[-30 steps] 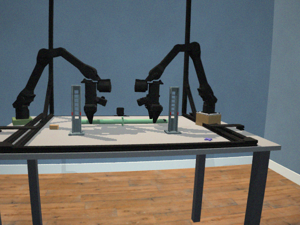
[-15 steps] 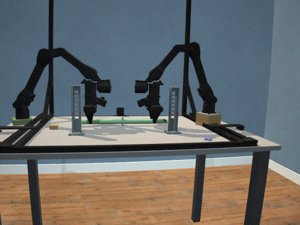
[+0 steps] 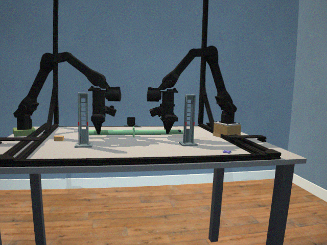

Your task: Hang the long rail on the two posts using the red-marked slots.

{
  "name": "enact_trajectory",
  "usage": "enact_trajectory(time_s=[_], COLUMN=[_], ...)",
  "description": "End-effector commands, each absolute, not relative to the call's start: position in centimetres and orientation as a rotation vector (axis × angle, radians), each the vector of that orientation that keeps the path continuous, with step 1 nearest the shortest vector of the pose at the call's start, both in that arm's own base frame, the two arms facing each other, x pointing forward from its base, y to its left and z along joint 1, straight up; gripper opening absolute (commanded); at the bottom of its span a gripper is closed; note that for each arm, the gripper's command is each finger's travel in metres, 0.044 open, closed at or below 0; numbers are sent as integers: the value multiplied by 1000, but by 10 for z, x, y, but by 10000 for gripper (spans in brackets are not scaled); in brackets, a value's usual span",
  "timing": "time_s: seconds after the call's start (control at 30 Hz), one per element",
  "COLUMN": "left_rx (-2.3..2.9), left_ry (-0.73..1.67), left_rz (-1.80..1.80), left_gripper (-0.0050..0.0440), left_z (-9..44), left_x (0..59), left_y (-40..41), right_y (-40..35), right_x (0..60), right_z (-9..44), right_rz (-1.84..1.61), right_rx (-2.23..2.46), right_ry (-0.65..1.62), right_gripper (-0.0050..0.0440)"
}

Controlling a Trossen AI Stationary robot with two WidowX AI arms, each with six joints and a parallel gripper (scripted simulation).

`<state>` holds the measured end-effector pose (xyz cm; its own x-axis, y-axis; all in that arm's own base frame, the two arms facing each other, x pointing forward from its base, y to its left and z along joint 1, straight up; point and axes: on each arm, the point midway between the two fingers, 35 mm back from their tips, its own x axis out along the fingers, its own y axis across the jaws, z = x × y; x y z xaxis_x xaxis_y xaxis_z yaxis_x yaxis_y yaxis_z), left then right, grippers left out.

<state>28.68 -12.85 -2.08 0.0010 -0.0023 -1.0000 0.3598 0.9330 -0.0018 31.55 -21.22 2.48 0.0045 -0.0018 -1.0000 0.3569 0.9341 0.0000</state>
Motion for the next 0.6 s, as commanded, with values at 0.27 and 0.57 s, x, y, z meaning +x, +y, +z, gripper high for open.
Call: enact_trajectory(time_s=[0.27,0.57], left_rx=[288,288], left_ry=[1552,1552], left_rz=[-288,-288], left_gripper=[56,0], left_z=[-22,-1], left_x=[286,287], left_y=[-128,-128], right_y=[-212,-213], right_x=[315,316], right_z=[24,44], right_rz=[-285,-285], right_rx=[286,286], right_ry=[1548,1548], right_gripper=[56,0])
